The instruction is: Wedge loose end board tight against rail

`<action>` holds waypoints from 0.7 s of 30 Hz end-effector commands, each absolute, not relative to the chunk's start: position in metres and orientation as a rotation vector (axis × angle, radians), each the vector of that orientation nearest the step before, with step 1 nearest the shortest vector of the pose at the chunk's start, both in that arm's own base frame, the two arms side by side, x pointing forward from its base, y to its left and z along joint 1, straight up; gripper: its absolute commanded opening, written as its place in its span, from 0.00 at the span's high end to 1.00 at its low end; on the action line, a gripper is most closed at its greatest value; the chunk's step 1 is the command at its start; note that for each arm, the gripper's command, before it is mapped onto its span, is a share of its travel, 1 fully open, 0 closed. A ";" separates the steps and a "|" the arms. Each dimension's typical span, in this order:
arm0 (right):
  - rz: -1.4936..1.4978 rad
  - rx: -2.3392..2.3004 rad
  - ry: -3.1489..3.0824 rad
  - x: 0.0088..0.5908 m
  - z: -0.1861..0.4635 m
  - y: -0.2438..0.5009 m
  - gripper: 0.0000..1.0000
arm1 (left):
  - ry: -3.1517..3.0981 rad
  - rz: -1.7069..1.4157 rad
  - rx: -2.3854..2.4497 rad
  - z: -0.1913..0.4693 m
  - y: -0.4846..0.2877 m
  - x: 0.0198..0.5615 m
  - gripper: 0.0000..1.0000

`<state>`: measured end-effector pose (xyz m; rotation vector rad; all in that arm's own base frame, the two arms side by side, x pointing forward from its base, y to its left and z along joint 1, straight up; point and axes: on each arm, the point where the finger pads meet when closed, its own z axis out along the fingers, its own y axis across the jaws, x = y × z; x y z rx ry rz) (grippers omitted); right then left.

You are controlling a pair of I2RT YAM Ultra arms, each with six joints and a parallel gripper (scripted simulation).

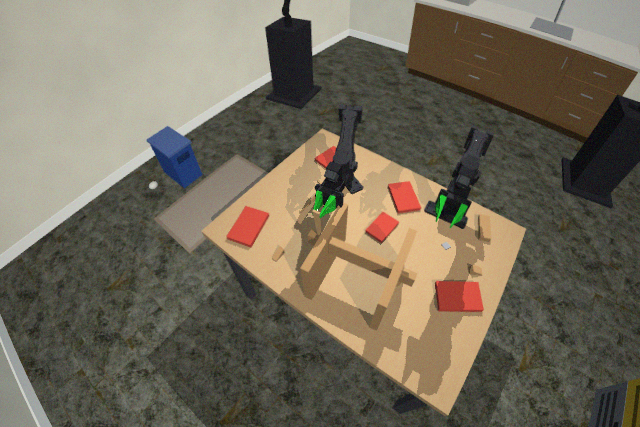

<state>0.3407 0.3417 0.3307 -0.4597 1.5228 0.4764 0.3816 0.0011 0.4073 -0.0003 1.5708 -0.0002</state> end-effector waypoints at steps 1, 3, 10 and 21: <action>0.501 -0.430 1.482 0.340 0.344 0.339 0.97 | 1.560 0.000 0.008 0.412 -0.002 0.381 0.56; 0.509 -0.415 1.461 0.338 0.354 0.336 0.97 | 1.560 0.000 0.008 0.412 -0.002 0.381 0.56; 0.503 -0.419 1.471 0.340 0.341 0.336 0.97 | 1.560 0.000 0.008 0.412 -0.002 0.381 0.56; 0.514 -0.398 1.440 0.341 0.358 0.334 0.97 | 1.560 0.000 0.008 0.412 -0.002 0.381 0.56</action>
